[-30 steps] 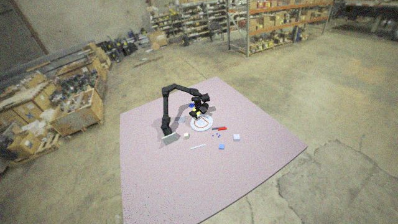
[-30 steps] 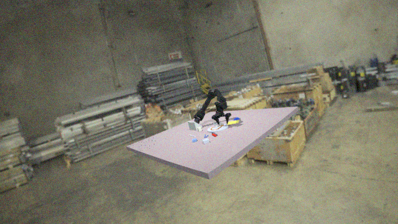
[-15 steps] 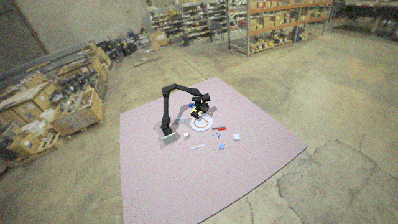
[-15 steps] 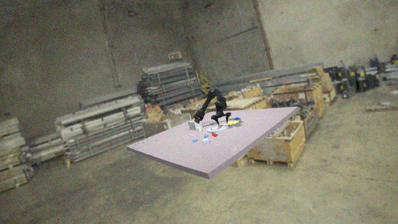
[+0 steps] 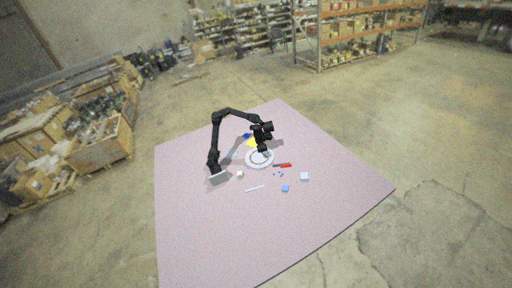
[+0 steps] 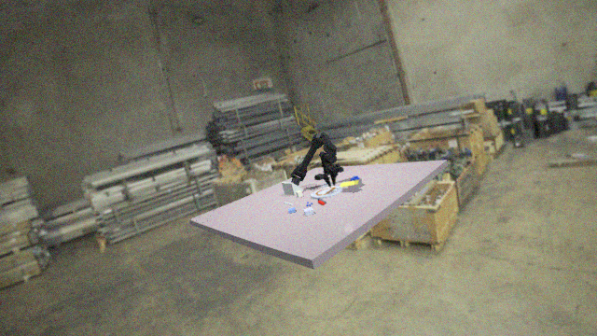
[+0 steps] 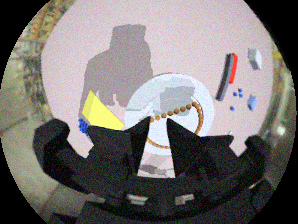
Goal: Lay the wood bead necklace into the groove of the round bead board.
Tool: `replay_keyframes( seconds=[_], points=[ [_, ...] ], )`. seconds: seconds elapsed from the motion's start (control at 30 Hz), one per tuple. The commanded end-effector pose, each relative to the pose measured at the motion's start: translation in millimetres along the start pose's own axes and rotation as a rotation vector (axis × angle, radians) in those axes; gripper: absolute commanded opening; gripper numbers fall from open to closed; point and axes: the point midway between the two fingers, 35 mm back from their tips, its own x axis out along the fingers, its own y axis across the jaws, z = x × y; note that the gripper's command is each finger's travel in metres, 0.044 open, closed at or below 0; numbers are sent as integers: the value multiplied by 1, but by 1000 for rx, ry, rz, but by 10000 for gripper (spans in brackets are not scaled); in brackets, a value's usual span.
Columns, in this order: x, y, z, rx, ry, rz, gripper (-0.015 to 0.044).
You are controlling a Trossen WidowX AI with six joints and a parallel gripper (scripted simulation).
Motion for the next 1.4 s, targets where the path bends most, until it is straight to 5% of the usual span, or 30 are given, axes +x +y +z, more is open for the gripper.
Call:
replay_keyframes(
  seconds=[0.0,0.53,1.37],
  points=[
    [-7,-30,14,-755,13,-10,120],
    [-17,-64,27,-1643,16,2,120],
    [-8,-65,28,-1671,12,-5,120]
  ],
)
